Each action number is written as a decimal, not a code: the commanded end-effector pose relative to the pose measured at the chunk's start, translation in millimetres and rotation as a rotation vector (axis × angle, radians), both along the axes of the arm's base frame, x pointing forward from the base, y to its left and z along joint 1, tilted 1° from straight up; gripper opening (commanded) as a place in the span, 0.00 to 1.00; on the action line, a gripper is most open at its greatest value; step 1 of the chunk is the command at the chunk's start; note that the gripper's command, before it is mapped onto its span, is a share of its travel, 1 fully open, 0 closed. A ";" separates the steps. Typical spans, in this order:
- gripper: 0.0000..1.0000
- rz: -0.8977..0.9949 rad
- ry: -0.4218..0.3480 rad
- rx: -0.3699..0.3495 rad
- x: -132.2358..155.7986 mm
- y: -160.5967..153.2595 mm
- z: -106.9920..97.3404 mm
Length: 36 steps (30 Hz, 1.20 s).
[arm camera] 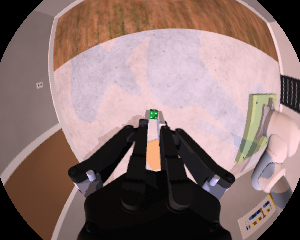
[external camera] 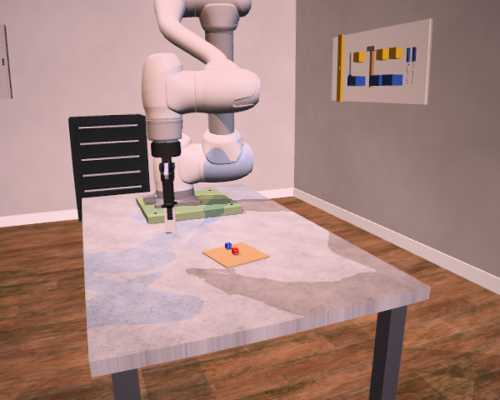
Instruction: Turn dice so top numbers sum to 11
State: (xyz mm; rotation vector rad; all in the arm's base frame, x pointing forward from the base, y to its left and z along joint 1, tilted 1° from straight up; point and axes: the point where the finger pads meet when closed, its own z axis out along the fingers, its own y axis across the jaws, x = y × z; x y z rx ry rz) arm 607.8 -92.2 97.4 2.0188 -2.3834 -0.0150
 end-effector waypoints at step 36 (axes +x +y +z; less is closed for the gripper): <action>0.07 -1.046 -0.130 0.107 4.1 -4.6 -7.3</action>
